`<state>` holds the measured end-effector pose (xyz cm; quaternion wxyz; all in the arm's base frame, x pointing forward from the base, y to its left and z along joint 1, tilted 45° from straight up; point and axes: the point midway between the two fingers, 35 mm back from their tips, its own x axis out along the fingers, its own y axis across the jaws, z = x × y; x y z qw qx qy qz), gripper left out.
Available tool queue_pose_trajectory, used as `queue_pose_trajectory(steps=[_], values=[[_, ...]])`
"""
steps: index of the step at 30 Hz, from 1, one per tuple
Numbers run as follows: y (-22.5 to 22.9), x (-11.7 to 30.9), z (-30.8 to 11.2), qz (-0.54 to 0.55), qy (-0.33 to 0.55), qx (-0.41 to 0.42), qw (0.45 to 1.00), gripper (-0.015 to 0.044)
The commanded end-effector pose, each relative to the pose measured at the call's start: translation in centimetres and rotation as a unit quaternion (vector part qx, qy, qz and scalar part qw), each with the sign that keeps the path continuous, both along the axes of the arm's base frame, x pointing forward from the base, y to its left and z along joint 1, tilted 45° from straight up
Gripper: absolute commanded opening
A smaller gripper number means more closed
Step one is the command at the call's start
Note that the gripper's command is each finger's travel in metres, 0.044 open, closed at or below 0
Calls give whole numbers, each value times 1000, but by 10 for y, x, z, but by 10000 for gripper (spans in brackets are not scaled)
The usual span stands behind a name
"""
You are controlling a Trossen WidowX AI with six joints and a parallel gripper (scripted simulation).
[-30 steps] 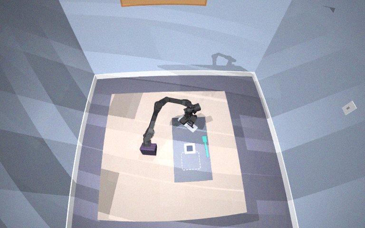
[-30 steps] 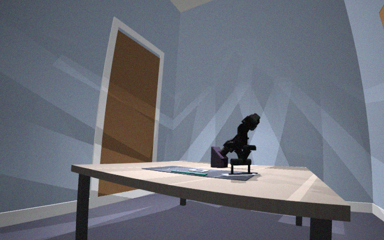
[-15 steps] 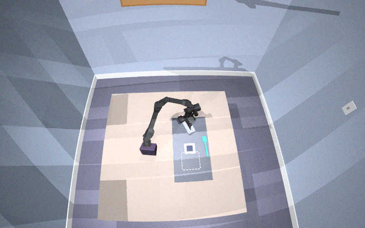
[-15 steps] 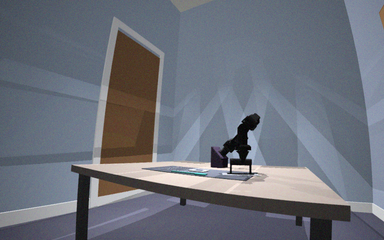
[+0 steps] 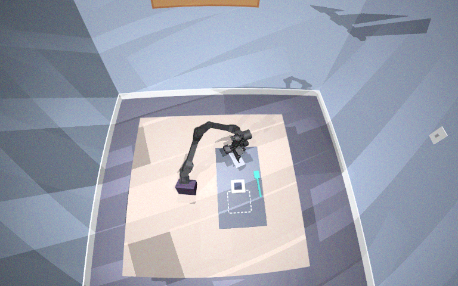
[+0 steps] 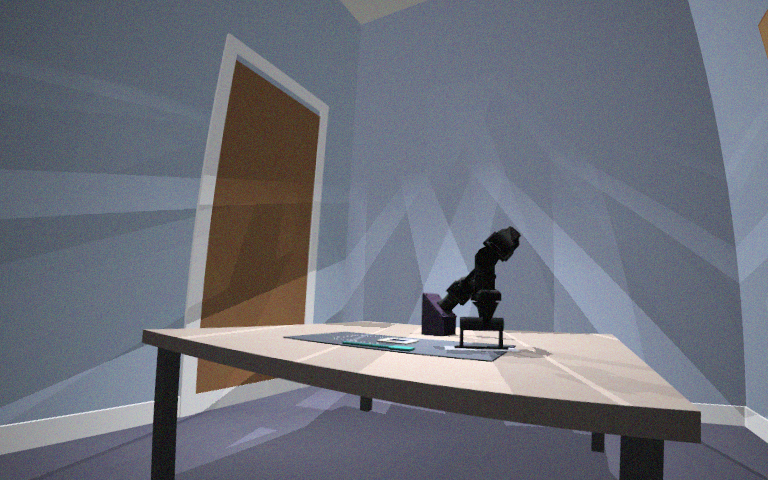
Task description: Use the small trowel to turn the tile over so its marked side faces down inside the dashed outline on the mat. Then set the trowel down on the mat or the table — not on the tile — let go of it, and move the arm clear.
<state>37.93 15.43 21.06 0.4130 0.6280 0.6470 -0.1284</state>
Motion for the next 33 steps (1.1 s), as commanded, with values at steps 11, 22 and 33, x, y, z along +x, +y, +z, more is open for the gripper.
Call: queue_pose_trajectory(steps=[11,22,33], values=[[0,0,0,-3,3,0,1000,270],[-31,-9,30,-10,10,2,1000,270],[-31,-1,20,5,-4,-3,1000,270]])
